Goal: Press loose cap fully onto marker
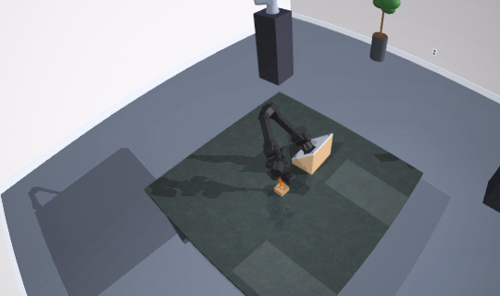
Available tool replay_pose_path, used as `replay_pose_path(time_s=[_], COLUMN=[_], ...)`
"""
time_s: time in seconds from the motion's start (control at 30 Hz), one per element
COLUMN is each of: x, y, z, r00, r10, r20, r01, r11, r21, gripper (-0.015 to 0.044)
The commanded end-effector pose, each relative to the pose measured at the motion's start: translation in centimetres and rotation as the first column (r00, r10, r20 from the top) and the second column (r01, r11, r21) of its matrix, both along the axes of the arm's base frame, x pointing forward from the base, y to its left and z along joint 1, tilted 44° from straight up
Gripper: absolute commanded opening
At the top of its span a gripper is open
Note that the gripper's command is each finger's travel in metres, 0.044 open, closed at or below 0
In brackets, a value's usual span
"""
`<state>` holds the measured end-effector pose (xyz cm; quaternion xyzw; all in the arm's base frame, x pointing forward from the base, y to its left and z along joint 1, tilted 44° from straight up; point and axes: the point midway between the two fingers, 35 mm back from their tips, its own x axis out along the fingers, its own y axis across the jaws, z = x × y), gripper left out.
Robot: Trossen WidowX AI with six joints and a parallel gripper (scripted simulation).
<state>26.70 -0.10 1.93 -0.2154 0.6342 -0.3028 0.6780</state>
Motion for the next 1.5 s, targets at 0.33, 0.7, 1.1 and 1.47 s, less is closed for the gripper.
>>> replay_pose_path(time_s=[0.33,0.7,1.1,1.47], x=[-0.2,-0.2,-0.2,-0.2], y=[-1.7,-2.6,-2.5,-2.5], z=[-1.7,-2.5,-2.5,-2.5], r00=[1.000,1.000,1.000,1.000], r10=[0.007,0.007,0.000,0.000], r20=[-0.008,-0.008,-0.004,-0.004], r01=[-0.007,-0.007,0.000,0.000], r11=[1.000,1.000,1.000,1.000], r21=[-0.008,-0.010,-0.005,-0.005], gripper=[0.0000,0.0000,0.0105,0.0394])
